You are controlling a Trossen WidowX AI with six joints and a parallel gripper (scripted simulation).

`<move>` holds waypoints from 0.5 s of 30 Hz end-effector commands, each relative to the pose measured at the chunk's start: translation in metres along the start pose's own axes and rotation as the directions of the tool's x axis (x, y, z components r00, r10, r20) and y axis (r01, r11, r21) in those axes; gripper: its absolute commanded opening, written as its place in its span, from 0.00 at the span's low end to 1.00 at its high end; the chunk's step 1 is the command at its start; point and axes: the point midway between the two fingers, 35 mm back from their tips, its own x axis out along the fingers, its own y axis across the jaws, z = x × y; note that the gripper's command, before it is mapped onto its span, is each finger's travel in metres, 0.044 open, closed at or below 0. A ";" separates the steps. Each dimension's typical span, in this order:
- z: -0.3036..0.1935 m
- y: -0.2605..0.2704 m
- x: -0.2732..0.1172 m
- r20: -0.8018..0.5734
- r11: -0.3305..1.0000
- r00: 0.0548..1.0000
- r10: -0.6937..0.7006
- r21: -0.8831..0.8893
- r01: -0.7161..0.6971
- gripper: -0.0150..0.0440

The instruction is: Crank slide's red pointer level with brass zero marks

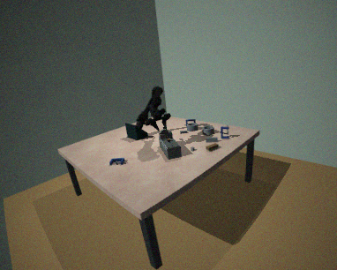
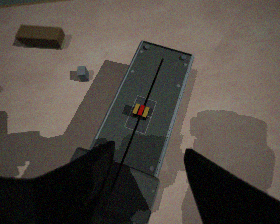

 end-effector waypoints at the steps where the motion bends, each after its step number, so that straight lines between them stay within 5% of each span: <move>1: 0.000 0.000 0.000 0.000 1.000 1.000 -0.001 0.000 0.001 0.88; 5: 0.000 0.000 0.000 0.000 1.000 1.000 -0.001 0.000 0.001 1.00; 15: 0.000 0.000 0.000 0.000 1.000 1.000 -0.001 0.000 0.001 0.56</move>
